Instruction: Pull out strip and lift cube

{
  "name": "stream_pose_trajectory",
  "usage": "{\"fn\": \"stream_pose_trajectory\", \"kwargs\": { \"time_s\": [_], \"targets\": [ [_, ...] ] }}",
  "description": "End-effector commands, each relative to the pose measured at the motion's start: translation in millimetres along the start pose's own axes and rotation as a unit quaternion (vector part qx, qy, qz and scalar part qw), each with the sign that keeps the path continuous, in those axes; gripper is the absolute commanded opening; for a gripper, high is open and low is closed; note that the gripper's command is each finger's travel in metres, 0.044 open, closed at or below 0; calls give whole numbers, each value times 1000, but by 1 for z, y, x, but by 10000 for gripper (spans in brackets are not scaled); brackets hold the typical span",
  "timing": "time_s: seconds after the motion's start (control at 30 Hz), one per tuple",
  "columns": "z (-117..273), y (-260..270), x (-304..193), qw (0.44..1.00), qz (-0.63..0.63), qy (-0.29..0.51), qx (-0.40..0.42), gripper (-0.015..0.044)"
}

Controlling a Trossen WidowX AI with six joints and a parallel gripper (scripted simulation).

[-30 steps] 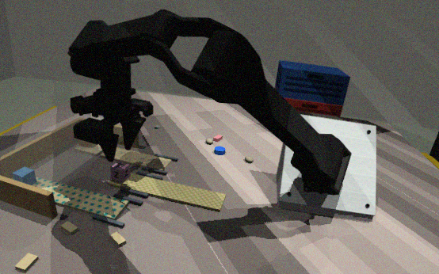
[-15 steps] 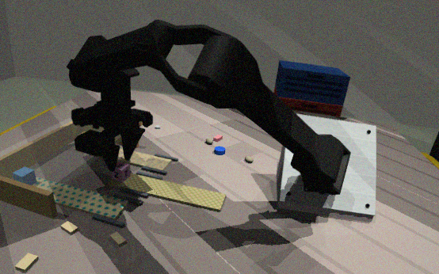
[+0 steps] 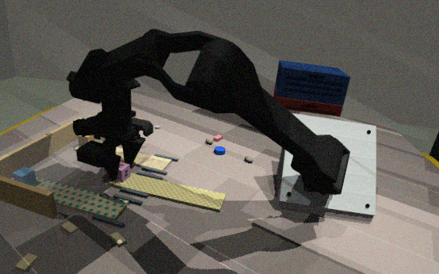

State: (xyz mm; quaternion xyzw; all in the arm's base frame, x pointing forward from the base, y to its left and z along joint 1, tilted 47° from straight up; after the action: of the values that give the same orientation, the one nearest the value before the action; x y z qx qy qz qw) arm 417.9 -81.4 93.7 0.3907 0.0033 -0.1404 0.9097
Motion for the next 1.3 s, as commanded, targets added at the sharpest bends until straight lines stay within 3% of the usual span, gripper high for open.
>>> {"fn": "stream_pose_trajectory", "kwargs": {
  "time_s": [0.0, 0.1, 0.4, 0.53, 0.97, 1.27],
  "targets": [
    [-3, 1, 0, 1000, -1, 2, 2, 250],
    [0, 0, 0, 1000, 0, 0, 0, 171],
    [0, 0, 0, 1000, 0, 0, 0, 111],
    [2, -1, -2, 1000, 0, 0, 0, 6],
    [40, -18, -54, 1000, -3, 3, 0, 0],
    [42, -25, -74, 1000, -3, 3, 0, 0]
  ]
}}
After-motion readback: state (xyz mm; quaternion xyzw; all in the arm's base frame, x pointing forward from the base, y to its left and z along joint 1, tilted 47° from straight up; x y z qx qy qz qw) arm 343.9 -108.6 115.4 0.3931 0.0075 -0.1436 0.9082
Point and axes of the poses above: the point midway between the two fingers, 35 mm back from their tips, its own z axis back along the fingers, its own y axis across the jaws, x = y × z, the point moved 10 cm from there along z, back along the fingers, and after that the axes turned 2 degrees about -z, right-handed, at the moved point
